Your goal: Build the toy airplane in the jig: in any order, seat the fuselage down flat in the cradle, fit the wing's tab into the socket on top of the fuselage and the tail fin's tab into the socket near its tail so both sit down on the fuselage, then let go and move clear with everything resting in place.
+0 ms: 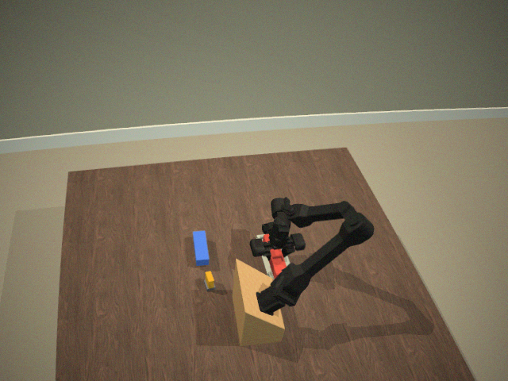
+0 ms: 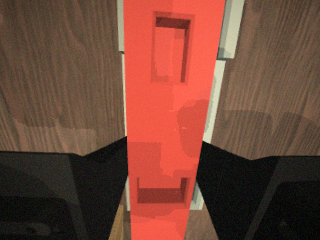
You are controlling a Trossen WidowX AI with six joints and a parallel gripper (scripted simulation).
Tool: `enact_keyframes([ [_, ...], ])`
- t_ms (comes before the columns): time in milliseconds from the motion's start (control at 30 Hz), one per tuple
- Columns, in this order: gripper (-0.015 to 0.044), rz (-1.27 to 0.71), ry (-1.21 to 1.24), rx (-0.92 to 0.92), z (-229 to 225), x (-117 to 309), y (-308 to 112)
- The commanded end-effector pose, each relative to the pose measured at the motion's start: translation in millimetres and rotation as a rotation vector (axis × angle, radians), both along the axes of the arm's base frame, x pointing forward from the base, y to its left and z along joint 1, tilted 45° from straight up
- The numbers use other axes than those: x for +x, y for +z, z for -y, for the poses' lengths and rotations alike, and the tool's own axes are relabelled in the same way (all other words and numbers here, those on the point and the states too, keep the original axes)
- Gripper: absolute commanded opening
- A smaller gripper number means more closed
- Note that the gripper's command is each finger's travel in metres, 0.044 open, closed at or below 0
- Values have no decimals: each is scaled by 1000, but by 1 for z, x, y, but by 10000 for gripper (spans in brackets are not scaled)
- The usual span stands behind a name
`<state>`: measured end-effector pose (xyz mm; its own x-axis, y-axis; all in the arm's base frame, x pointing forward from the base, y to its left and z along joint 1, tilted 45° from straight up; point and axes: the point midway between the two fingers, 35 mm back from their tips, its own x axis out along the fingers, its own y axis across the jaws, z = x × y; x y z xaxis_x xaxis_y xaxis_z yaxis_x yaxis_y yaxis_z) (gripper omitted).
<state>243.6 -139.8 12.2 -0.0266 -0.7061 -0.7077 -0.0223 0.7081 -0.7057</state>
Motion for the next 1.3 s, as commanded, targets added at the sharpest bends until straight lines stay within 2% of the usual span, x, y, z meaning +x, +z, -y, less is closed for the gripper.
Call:
enact_keyframes([
  [0, 57, 1, -1, 0, 0, 0, 0],
  [500, 440, 1, -1, 0, 0, 0, 0],
  [767, 440, 1, 0, 4, -7, 2, 6],
  [1000, 440, -2, 5, 5, -75, 4, 74],
  [1267, 440, 29, -25, 3, -76, 9, 71],
])
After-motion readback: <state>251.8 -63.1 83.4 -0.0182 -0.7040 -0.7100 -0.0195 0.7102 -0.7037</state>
